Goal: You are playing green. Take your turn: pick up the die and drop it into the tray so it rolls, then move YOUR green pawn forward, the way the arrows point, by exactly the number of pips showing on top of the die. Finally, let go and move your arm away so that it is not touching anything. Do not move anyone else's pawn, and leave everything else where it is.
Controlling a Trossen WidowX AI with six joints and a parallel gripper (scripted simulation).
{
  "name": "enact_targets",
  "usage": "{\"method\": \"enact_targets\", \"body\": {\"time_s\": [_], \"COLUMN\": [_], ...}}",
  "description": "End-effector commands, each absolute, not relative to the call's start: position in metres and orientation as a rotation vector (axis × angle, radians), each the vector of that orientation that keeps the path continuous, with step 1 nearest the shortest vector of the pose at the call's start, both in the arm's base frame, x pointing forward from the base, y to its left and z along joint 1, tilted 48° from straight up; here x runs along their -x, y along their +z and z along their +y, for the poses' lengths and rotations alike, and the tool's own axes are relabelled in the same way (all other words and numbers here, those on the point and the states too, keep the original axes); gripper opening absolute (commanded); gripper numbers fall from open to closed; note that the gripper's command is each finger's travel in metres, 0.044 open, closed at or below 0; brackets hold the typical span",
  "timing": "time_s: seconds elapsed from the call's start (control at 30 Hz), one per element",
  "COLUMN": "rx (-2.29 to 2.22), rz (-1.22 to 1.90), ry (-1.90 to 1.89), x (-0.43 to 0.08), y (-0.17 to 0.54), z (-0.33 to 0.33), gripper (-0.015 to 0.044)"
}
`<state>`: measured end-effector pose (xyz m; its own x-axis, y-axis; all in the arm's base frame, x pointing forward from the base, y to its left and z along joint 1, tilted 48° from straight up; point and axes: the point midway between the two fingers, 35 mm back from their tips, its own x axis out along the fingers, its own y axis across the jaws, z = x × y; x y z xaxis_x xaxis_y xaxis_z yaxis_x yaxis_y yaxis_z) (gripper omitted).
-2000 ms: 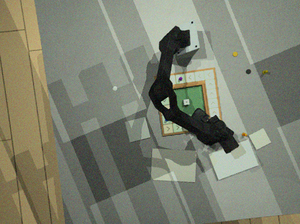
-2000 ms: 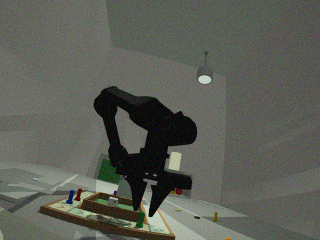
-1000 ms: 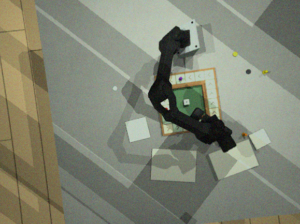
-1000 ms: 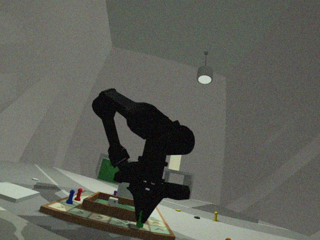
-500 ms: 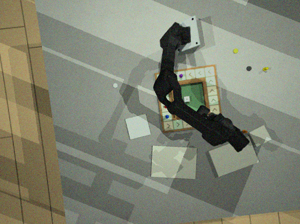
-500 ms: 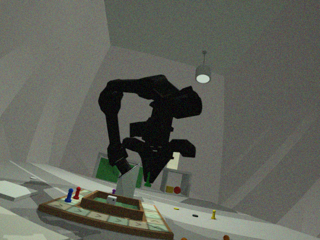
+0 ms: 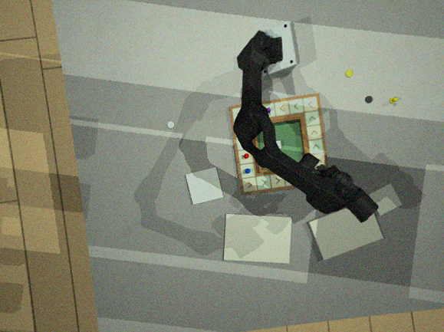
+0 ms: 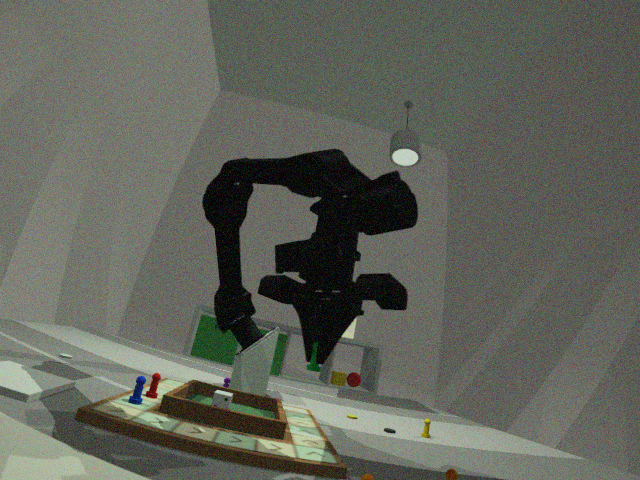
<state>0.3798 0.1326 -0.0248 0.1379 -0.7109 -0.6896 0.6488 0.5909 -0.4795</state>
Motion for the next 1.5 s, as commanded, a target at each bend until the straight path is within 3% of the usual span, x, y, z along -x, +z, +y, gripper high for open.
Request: {"method": "enact_targets", "body": {"time_s": [0.0,1.03,1.47], "rx": [0.099,0.101,0.097], "rz": [1.054,1.053,1.054], "ry": [-0.994,-0.995,-0.993], "x": [-0.378,-0.385,-0.381], "y": [-0.064,-0.105,-0.076], "z": [0.117,0.077,0.111], "gripper": [0.0000,0.0000,0.0341]}}
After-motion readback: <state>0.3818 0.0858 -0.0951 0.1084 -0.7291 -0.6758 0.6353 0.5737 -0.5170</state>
